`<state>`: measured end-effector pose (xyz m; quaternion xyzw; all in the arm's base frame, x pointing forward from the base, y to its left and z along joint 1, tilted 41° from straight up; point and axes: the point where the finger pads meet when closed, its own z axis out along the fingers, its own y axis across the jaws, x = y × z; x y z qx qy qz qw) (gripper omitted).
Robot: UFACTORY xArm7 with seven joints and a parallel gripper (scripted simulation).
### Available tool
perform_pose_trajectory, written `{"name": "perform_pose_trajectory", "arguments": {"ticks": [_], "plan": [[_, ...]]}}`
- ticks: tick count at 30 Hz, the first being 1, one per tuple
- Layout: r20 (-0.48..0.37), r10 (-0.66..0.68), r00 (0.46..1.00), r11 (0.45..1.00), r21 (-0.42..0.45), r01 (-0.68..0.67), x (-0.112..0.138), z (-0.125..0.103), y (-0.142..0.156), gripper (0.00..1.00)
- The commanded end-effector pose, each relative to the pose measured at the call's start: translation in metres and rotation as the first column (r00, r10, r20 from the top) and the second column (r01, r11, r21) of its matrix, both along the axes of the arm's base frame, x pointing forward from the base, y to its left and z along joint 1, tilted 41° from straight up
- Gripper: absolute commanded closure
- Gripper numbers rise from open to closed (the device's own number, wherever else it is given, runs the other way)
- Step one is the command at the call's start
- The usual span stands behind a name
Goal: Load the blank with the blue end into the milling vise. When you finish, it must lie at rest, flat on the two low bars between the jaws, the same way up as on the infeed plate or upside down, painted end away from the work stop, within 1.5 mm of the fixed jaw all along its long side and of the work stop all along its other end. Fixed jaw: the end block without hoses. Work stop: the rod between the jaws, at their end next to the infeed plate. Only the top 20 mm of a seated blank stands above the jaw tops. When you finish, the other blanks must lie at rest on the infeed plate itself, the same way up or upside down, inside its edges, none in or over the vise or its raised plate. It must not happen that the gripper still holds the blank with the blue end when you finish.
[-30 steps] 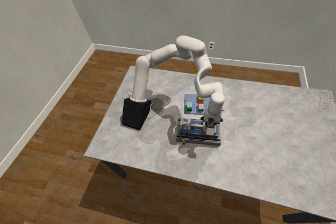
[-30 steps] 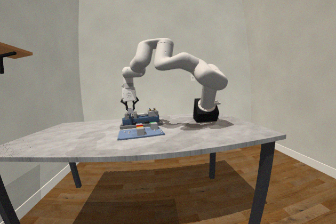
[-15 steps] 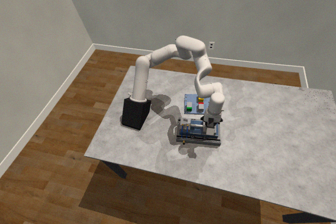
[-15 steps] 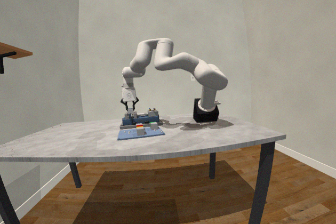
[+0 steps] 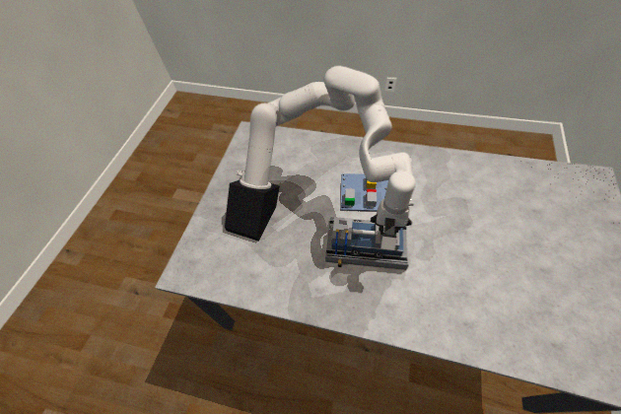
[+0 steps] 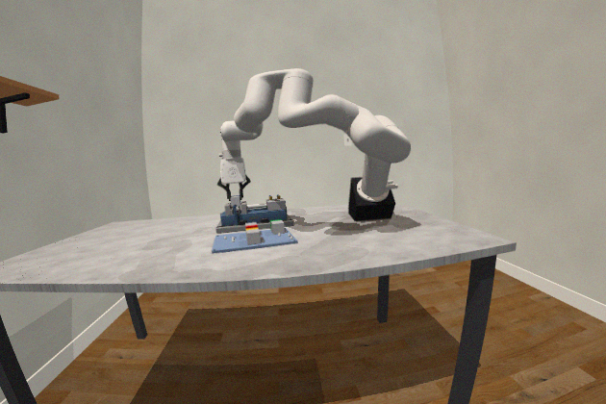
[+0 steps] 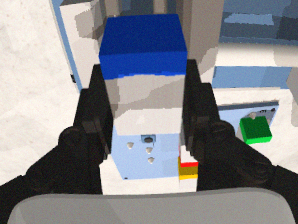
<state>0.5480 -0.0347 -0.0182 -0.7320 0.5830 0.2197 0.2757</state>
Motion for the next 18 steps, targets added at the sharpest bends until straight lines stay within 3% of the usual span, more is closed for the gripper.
{"name": "perform_pose_trajectory", "arguments": {"ticks": [1,18], "plan": [[0.003,-0.003,1.0,1.0,-0.003,0.003,0.001,0.0014,-0.0024,1.0],[0.003,-0.003,1.0,1.0,-0.003,0.003,0.001,0.0003,-0.0015,1.0]]}}
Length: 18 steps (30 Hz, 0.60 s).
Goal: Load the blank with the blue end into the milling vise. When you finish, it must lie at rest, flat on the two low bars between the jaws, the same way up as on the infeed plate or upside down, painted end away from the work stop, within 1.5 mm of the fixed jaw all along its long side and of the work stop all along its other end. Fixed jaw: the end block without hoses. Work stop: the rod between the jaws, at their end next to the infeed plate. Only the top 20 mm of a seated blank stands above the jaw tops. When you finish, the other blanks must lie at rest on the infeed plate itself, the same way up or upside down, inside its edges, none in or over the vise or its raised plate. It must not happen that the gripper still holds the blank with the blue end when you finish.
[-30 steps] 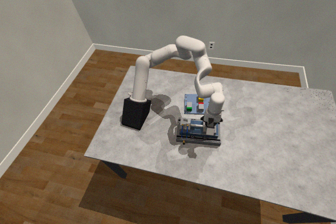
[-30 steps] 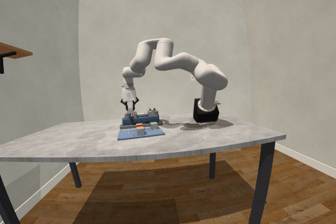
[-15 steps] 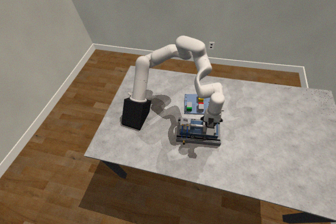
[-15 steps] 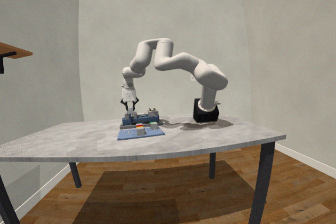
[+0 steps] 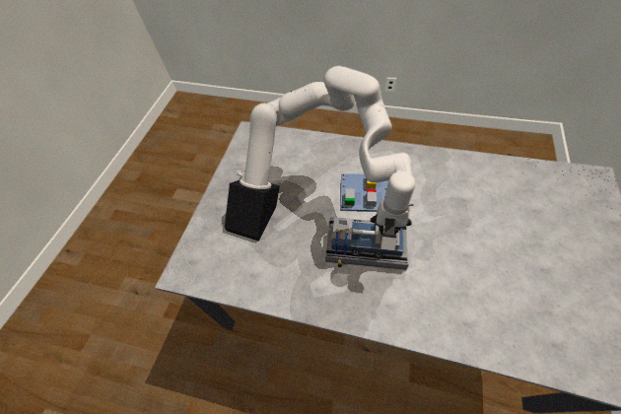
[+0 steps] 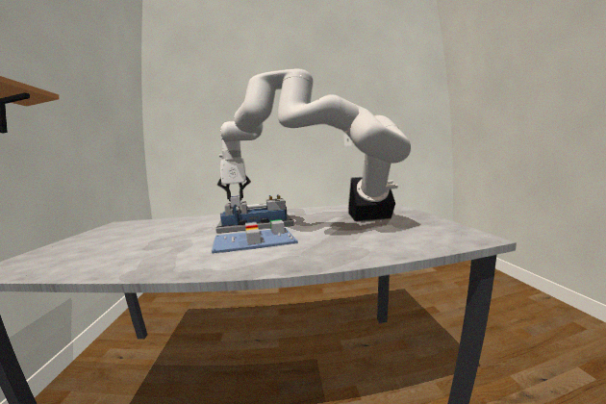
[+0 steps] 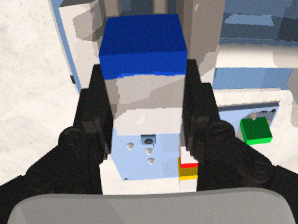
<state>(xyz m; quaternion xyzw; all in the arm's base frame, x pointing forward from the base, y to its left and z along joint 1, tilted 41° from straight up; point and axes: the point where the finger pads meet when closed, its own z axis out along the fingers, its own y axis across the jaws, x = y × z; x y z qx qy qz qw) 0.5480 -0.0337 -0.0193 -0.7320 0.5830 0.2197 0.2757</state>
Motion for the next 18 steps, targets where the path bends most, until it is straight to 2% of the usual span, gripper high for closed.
{"name": "perform_pose_trajectory", "arguments": {"ticks": [1,18], "plan": [[0.003,-0.003,1.0,1.0,-0.003,0.003,0.001,0.0013,-0.0023,1.0],[0.003,-0.003,1.0,1.0,-0.003,0.003,0.001,0.0,-0.0012,1.0]]}}
